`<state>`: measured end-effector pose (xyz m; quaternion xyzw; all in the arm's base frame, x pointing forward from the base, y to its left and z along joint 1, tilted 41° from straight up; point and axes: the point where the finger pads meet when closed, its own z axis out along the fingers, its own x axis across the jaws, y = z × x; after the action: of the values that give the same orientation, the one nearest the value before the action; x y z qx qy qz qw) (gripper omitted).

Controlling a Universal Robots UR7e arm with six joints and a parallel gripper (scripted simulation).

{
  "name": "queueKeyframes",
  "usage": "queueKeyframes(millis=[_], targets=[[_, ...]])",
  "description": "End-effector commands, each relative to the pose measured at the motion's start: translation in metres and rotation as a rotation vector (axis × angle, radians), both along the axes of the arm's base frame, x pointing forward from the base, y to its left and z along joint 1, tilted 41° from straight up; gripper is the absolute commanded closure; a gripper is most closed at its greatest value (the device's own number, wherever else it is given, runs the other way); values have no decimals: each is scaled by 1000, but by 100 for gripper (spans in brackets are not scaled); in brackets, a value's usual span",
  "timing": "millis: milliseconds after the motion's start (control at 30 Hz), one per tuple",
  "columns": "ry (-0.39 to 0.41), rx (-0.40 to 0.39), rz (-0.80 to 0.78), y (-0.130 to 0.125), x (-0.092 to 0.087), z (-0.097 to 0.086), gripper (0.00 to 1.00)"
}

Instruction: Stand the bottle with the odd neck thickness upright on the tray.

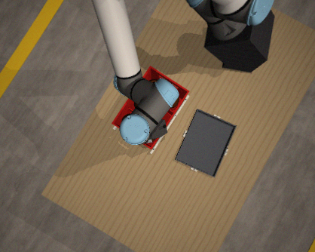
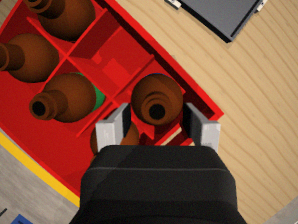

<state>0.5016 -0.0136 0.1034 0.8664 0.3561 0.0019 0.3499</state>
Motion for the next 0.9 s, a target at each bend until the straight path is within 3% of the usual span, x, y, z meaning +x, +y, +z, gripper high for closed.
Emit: queueKeyframes(millis=[0,867], targets=[[-1,0,1,-2,1,-3,0],[-1,0,1,-16,7,-20,0]])
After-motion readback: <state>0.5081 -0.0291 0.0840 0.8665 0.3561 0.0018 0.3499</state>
